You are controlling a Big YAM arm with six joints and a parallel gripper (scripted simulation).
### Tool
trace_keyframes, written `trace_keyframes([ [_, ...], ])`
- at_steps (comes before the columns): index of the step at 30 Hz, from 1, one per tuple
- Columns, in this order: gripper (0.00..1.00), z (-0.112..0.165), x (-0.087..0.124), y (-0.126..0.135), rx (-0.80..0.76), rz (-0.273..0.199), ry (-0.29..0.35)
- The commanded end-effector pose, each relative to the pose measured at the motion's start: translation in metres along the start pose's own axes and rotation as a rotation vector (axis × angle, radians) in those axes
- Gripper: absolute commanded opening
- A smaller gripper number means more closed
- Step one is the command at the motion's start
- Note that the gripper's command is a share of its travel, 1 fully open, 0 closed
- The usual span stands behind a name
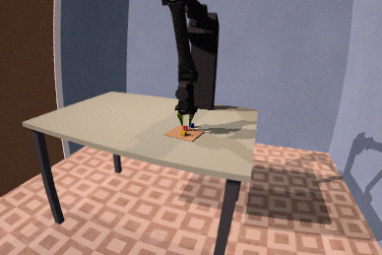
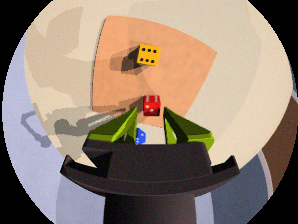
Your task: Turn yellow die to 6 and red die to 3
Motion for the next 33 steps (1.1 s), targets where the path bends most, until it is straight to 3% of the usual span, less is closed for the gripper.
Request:
trace_keyframes([
  [1,0.34,0.000,0.021,0.002,0.006,-0.002,0.003],
  [13,0.34,0.002,0.080,0.005,-0.002,-0.006,0.004],
  [23,0.34,0.007,0.087,0.004,-0.002,-0.005,0.013],
  [24,1.00,0.007,0.087,0.004,-0.002,-0.005,0.013],
  [33,1.00,0.001,0.086,0.002,-0.002,-0.002,0.002],
])
Point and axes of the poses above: the point where the finger pads meet when closed, its own x axis back along the fingers, its own y axis across the jaws, z = x × y, the point moved 2 cm from there along x, back along the fingers, and after that the axes turned 12 degrees about x, right-handed, at the moved point
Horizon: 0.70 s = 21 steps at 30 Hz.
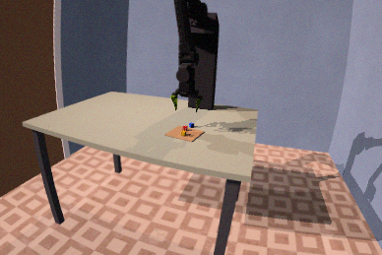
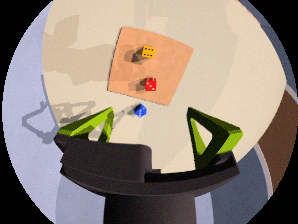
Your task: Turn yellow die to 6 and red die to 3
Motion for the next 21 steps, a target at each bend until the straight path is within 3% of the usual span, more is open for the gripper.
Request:
trace_keyframes([
  [1,1.00,0.003,0.006,0.004,-0.004,-0.005,0.006],
  [11,1.00,0.003,0.007,0.004,-0.004,-0.005,0.006],
  [21,1.00,0.003,0.027,0.007,-0.003,-0.009,0.007],
])
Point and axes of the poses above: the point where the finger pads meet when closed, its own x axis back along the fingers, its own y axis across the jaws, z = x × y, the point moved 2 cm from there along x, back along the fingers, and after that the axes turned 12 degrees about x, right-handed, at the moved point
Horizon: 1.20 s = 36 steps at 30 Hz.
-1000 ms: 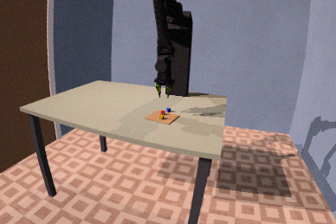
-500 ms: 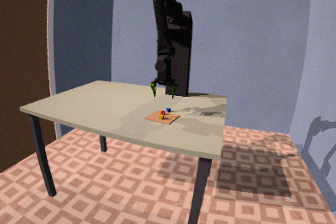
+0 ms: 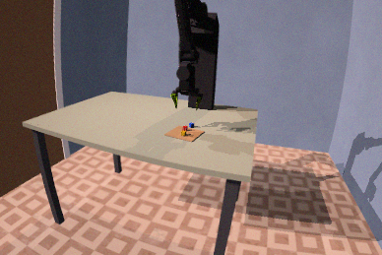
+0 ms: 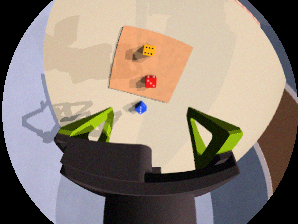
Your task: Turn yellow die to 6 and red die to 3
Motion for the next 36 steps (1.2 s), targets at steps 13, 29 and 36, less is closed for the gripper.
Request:
trace_keyframes([
  [13,1.00,0.002,0.076,0.004,-0.006,-0.005,-0.002],
  [29,1.00,0.003,0.088,0.002,-0.005,-0.002,0.003],
  [36,1.00,0.003,0.088,0.002,-0.005,-0.002,0.004],
])
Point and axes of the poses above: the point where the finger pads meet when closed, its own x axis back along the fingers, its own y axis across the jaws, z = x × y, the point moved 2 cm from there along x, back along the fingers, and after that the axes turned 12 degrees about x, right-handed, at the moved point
